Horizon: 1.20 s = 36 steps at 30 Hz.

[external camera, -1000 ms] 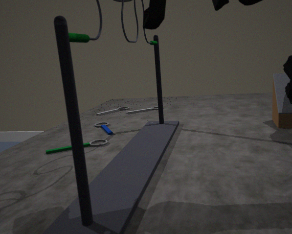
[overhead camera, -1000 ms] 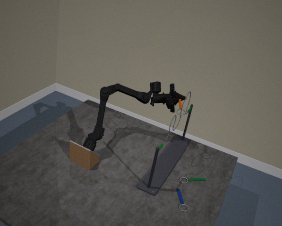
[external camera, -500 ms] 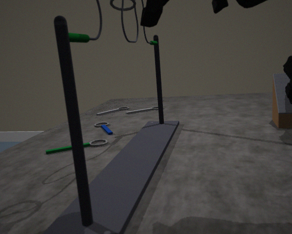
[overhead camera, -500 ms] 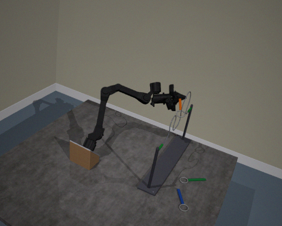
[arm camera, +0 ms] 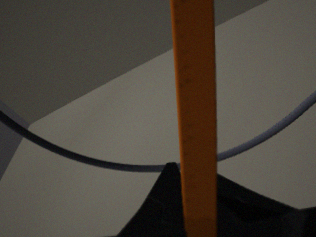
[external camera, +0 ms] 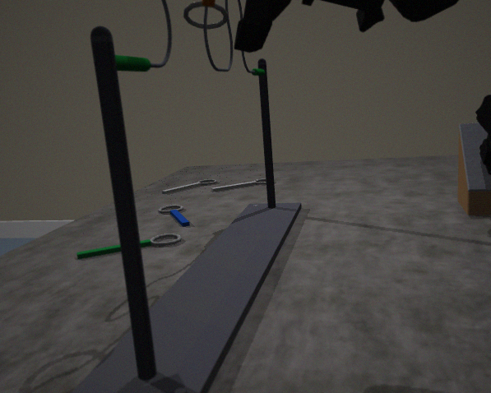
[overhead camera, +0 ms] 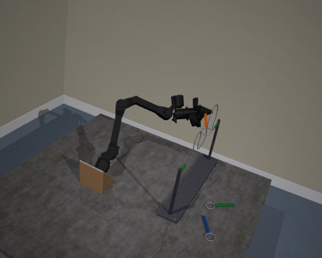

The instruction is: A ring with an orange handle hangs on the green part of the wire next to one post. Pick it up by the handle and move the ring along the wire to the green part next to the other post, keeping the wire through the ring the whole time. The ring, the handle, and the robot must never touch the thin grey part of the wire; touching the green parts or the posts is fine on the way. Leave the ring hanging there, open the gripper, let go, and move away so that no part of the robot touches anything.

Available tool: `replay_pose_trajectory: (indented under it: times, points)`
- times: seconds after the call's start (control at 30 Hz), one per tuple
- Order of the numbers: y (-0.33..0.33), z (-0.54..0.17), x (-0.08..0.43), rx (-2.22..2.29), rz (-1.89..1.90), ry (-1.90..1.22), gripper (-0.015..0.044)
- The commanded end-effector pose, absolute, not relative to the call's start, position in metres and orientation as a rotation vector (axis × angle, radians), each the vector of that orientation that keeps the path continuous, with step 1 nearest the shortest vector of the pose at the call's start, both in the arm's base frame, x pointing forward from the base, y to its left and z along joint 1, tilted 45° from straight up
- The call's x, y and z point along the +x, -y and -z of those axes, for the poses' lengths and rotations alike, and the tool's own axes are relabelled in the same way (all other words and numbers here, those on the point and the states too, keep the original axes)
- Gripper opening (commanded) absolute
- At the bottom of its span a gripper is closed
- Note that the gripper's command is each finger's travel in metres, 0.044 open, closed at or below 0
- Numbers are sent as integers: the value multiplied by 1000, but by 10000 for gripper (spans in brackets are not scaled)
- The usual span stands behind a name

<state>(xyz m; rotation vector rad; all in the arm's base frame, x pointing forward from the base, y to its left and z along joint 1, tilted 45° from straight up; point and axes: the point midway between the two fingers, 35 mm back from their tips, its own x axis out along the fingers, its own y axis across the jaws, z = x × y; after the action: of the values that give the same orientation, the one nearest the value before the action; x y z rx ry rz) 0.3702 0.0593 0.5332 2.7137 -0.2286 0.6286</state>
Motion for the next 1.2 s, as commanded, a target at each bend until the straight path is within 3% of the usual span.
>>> replay_pose_trajectory:
  times: [0.0, 1.17]
  points:
    - [-64, -531, 371, 2691, -622, 229, -150]
    - [-149, -451, 373, 2011, -558, -56, -150]
